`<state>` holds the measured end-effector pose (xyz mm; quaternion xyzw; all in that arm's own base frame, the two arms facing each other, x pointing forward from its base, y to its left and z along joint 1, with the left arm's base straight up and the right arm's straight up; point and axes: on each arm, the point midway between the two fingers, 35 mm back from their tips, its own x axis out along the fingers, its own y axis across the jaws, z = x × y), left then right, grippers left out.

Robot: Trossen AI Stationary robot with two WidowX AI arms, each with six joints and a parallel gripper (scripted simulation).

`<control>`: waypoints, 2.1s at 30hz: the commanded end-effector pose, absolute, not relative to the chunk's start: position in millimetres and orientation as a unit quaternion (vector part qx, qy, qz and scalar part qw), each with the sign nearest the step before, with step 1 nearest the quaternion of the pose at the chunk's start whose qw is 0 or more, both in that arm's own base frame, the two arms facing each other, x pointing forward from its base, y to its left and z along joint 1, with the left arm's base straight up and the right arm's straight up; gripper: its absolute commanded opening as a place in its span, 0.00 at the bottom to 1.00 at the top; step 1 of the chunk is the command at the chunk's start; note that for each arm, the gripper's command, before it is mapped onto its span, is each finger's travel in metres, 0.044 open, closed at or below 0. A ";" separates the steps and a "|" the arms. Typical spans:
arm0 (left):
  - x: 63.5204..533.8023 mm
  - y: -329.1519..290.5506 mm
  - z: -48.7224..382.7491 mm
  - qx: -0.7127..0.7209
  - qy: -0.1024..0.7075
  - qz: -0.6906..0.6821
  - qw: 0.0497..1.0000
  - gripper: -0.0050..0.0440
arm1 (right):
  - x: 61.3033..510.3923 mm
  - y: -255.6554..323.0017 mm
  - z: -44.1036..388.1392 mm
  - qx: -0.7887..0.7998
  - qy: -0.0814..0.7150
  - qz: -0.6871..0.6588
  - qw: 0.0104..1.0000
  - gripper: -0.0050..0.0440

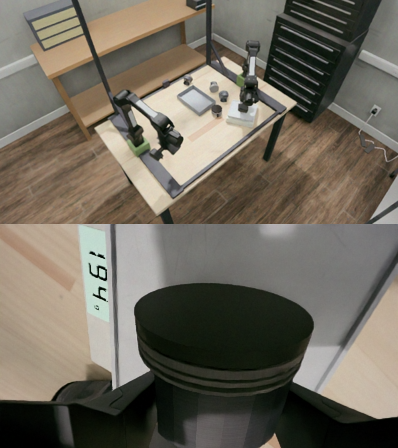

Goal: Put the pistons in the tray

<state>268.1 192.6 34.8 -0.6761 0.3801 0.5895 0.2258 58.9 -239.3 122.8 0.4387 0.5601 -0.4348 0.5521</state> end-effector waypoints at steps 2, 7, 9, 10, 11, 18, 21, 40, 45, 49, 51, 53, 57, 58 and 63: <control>272.3 194.5 43.2 -0.681 0.372 0.585 0.236 0.62 | 61.3 -244.4 131.3 0.430 0.552 -0.439 0.563 0.92; 272.3 194.5 43.2 -0.681 0.372 0.585 0.236 0.62 | 61.3 -244.4 131.3 0.430 0.552 -0.439 0.563 0.92; 272.3 194.5 43.2 -0.681 0.372 0.585 0.236 0.62 | 61.3 -244.4 131.3 0.430 0.552 -0.439 0.563 0.92; 272.3 194.5 43.2 -0.681 0.372 0.585 0.236 0.62 | 61.3 -244.4 131.3 0.430 0.552 -0.439 0.563 0.92; 272.3 194.5 43.2 -0.681 0.372 0.585 0.236 0.62 | 61.3 -244.4 131.3 0.430 0.552 -0.439 0.563 0.92; 272.3 194.5 43.2 -0.681 0.372 0.585 0.236 0.87 | 61.3 -244.4 131.3 0.430 0.552 -0.439 0.563 0.92; 272.3 194.5 43.2 -0.681 0.372 0.585 0.236 0.87 | 61.3 -244.4 131.3 0.430 0.552 -0.439 0.563 0.92; 274.1 198.9 56.6 -0.685 0.365 0.582 0.244 0.87 | 61.3 -244.4 131.3 0.430 0.552 -0.439 0.563 0.92; 273.4 200.9 64.7 -0.684 0.365 0.582 0.245 0.87 | 61.3 -244.4 131.3 0.430 0.552 -0.439 0.563 0.92; 272.9 202.3 69.8 -0.683 0.367 0.582 0.244 0.87 | 61.3 -244.4 131.3 0.430 0.552 -0.439 0.563 0.92; 272.7 203.2 73.8 -0.683 0.366 0.582 0.245 0.87 | 61.3 -244.4 131.3 0.430 0.552 -0.439 0.563 0.92; 272.7 203.6 76.1 -0.684 0.365 0.582 0.246 0.87 | 61.3 -244.4 131.3 0.430 0.552 -0.439 0.563 0.92; 272.4 204.5 79.7 -0.683 0.366 0.583 0.244 0.87 | 61.3 -244.4 131.3 0.430 0.552 -0.439 0.563 0.92; 272.3 205.0 82.4 -0.684 0.365 0.582 0.245 0.87 | 61.3 -244.4 131.3 0.430 0.552 -0.439 0.563 0.92; 271.8 206.7 89.7 -0.683 0.366 0.583 0.245 0.87 | 61.3 -244.4 131.3 0.430 0.552 -0.439 0.563 0.92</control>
